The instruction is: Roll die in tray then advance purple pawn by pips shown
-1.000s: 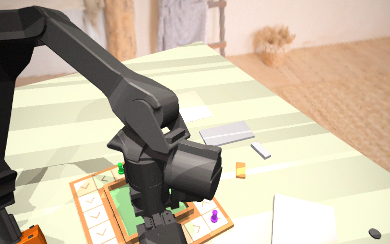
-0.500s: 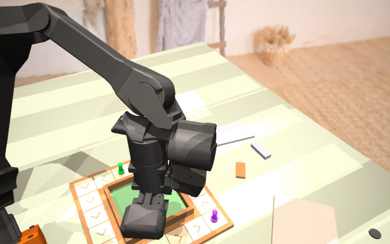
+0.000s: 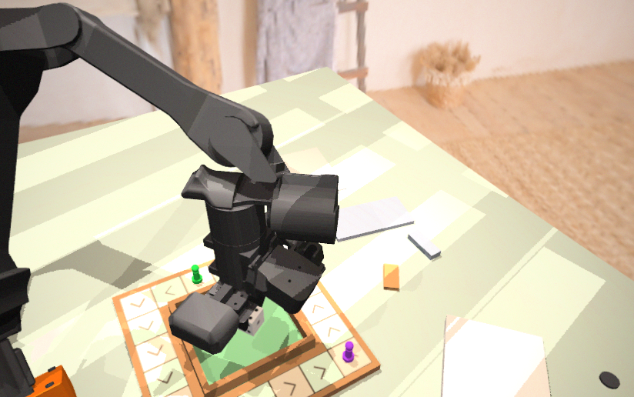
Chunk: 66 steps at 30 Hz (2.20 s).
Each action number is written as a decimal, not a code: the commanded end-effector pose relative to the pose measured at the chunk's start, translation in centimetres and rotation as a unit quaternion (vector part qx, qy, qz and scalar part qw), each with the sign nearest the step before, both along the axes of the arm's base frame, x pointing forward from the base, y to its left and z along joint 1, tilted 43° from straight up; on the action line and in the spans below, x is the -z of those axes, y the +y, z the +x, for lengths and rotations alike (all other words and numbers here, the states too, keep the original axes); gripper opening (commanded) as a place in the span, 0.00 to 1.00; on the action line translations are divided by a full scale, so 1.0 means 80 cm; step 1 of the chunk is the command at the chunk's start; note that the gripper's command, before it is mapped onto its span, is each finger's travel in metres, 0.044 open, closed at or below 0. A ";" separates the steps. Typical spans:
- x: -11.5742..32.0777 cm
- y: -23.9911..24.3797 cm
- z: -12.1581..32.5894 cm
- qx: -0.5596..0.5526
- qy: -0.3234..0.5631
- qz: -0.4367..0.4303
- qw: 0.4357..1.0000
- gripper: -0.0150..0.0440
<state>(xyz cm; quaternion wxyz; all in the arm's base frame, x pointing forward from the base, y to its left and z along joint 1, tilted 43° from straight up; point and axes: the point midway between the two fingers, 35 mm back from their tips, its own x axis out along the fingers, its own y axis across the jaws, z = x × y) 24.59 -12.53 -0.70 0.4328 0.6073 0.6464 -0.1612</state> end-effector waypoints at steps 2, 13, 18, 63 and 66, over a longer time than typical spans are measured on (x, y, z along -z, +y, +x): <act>-0.009 0.016 0.007 0.053 0.044 0.012 0.998 0.25; -0.026 0.051 0.020 0.160 0.140 0.038 0.976 0.25; -0.032 0.063 0.023 0.193 0.171 0.046 0.965 0.25; -0.074 0.065 0.025 0.241 0.152 -0.364 0.887 0.25; -0.073 0.066 0.023 0.241 0.152 -0.364 0.887 0.25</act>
